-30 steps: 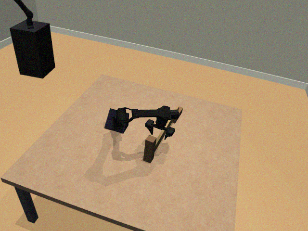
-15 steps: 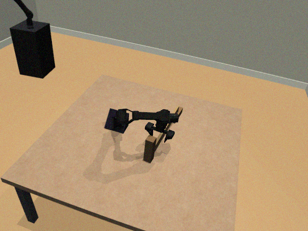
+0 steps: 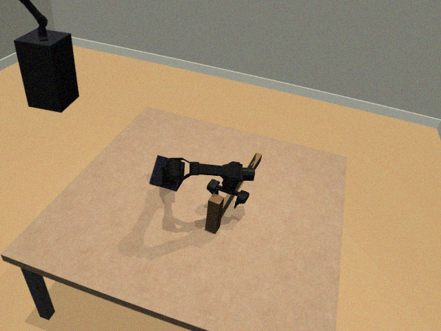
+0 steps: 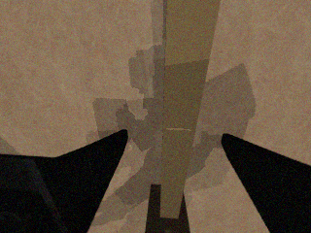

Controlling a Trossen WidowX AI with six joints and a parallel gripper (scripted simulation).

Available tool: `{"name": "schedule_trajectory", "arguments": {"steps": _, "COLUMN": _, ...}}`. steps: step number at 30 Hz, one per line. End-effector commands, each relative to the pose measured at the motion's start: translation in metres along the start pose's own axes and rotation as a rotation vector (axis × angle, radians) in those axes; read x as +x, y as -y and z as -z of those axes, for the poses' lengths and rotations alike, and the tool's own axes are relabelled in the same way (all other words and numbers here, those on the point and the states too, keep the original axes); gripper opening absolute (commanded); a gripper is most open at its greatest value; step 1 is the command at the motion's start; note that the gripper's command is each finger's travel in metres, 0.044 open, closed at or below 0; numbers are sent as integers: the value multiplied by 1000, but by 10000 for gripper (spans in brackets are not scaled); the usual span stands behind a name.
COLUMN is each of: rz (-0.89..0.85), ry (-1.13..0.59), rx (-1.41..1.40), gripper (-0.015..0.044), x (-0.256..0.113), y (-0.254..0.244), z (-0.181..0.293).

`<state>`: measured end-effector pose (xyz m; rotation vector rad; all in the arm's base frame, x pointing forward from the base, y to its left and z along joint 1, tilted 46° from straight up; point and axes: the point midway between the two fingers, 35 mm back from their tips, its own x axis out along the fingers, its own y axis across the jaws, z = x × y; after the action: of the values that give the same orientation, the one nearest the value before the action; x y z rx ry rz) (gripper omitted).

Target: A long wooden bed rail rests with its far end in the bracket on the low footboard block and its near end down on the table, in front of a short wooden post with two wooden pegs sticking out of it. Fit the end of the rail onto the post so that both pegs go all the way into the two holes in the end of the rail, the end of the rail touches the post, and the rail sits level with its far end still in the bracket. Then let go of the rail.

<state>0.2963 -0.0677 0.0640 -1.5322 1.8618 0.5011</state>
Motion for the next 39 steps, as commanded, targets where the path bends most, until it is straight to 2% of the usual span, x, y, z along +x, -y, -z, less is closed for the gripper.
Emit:
{"name": "schedule_trajectory", "arguments": {"steps": 1, "rz": 1, "ry": -7, "rx": -4, "gripper": 440, "x": 8, "y": -1, "z": 2}}
{"name": "schedule_trajectory", "arguments": {"steps": 7, "rz": 1, "ry": -9, "rx": -3, "gripper": 440, "x": 15, "y": -2, "z": 2}}
{"name": "schedule_trajectory", "arguments": {"steps": 22, "rz": 1, "ry": -9, "rx": -3, "gripper": 46, "x": 15, "y": -2, "z": 2}}
{"name": "schedule_trajectory", "arguments": {"steps": 29, "rz": 1, "ry": -9, "rx": -3, "gripper": 0, "x": 15, "y": -2, "z": 2}}
{"name": "schedule_trajectory", "arguments": {"steps": 39, "rz": 1, "ry": -9, "rx": -3, "gripper": 0, "x": 15, "y": -2, "z": 2}}
